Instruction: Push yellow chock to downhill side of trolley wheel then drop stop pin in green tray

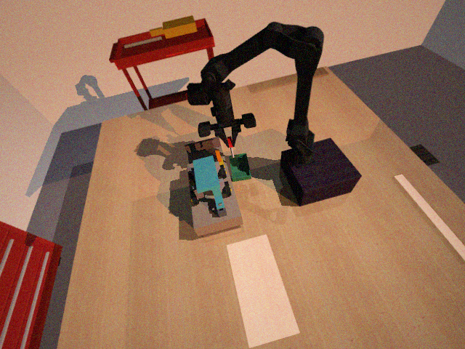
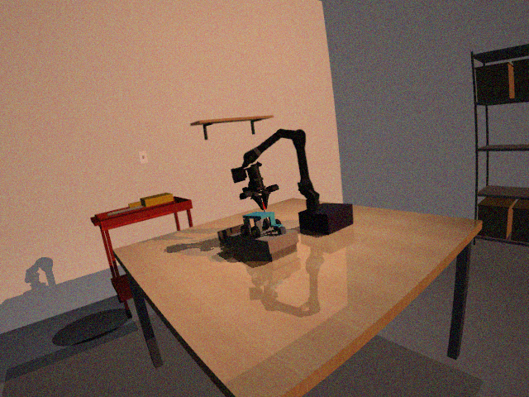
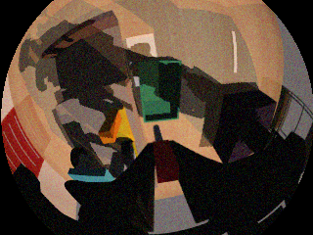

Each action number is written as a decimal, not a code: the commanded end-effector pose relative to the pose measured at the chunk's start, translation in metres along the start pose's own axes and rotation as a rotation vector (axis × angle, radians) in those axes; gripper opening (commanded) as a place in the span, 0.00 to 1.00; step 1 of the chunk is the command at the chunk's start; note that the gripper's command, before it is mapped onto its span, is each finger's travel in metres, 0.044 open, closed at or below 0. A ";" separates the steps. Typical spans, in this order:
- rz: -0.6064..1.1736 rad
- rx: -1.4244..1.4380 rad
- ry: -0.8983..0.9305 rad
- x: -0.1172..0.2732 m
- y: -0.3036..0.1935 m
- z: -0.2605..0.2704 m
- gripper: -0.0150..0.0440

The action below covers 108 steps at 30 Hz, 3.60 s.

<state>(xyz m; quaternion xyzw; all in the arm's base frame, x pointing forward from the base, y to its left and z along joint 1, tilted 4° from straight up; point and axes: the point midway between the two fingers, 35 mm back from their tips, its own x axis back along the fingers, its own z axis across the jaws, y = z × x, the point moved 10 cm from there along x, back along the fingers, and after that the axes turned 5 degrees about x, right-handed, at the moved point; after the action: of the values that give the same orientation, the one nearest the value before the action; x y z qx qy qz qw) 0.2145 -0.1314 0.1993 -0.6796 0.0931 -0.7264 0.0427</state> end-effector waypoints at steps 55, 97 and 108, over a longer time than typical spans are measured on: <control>-0.218 -1.562 0.215 -0.005 -0.037 0.000 0.25; -0.368 -1.545 0.336 -0.085 -0.002 -0.021 0.25; -0.368 -1.545 0.336 -0.088 -0.008 -0.020 0.58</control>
<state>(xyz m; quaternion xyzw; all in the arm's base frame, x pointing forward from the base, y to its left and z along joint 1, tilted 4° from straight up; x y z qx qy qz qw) 0.2010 -0.1079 0.1147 -0.4053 0.4610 -0.5450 -0.5711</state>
